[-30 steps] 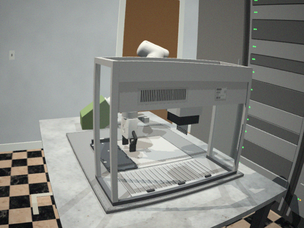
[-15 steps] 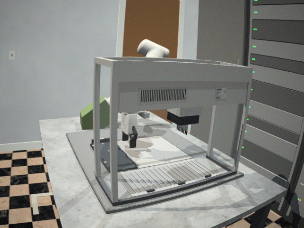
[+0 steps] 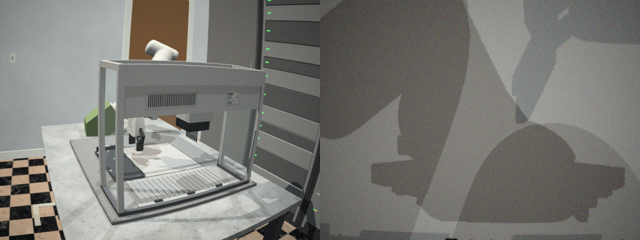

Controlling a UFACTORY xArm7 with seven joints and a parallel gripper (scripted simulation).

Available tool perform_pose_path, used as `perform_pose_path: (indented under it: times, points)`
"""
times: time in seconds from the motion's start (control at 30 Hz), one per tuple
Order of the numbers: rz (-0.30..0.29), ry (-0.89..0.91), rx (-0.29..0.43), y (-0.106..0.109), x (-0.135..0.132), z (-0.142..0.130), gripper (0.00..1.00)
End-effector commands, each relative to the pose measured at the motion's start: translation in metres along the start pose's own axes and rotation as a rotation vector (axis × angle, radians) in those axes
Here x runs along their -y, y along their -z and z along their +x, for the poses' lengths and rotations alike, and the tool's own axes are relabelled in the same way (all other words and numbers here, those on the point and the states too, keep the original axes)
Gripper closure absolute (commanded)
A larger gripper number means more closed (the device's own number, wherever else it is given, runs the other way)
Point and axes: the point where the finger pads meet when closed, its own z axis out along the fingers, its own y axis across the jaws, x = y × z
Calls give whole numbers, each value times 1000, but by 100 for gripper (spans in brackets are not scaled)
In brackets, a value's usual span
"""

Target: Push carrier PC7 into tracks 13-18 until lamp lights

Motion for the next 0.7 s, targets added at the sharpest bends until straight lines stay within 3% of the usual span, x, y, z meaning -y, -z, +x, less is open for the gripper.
perform_pose_path:
  times: [0.0, 0.67]
  points:
    - [-4, 0, 3, 9, -1, -1, 0]
    - [-4, 0, 3, 39, -1, -1, 0]
